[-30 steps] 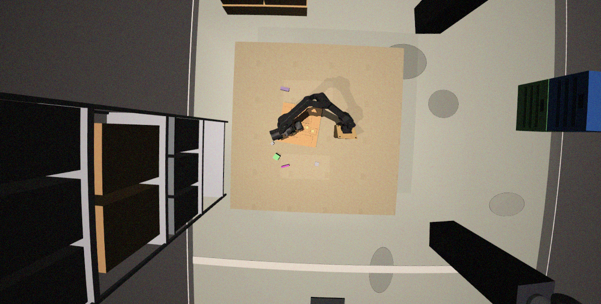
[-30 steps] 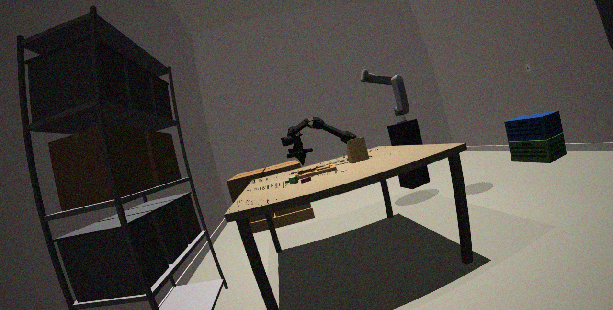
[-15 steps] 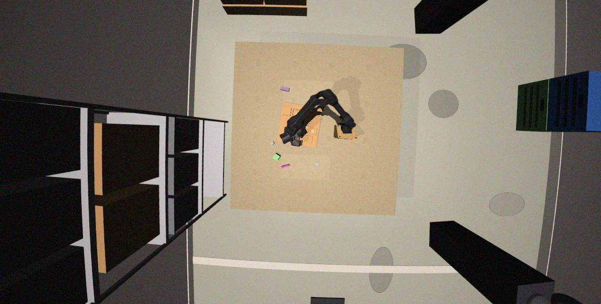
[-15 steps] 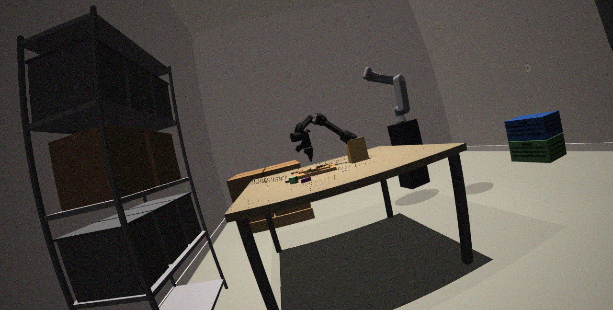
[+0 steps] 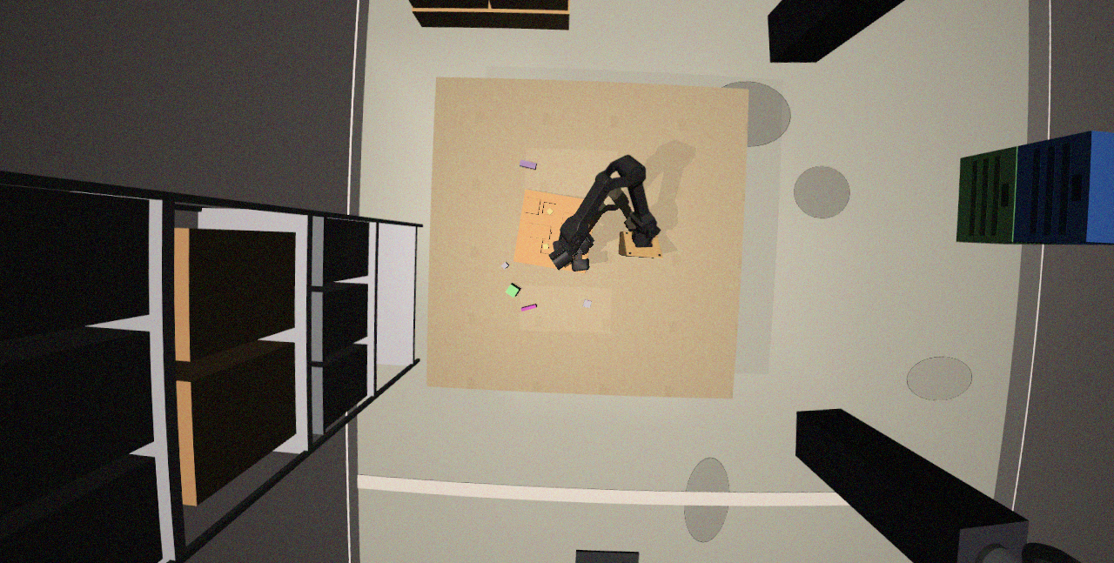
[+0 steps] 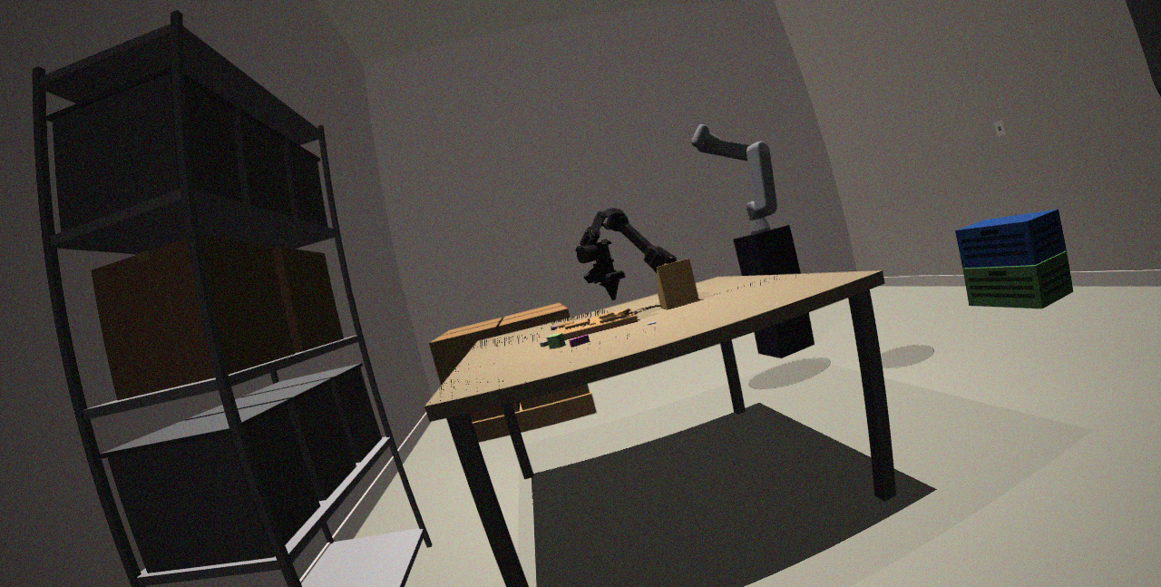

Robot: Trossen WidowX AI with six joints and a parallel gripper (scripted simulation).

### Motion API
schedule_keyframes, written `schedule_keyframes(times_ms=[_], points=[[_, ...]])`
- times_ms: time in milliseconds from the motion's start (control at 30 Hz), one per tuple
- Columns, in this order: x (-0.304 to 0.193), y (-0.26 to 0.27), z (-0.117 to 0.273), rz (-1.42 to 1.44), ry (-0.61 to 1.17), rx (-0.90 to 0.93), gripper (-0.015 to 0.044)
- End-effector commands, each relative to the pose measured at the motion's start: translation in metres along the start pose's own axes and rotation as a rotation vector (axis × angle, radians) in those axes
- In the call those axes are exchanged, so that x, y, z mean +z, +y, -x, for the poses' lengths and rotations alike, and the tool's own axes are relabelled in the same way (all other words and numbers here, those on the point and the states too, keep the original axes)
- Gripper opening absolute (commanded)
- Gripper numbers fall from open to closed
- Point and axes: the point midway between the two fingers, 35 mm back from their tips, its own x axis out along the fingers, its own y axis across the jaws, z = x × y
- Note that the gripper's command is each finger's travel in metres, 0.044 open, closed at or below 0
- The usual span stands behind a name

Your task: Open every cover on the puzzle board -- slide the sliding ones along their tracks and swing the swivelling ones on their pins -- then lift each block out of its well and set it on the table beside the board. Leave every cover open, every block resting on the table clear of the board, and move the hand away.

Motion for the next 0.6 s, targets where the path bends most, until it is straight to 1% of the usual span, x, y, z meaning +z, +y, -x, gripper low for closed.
schedule_keyframes(times_ms=[0, 300, 567], points=[[-0.017, 0.000, -0.002, -0.179, -0.002, 0.002, 0.0000], [-0.018, -0.001, -0.005, -0.190, -0.002, 0.003, 0.0000], [-0.016, -0.001, -0.037, -0.190, -0.002, 0.002, 0.0000]])
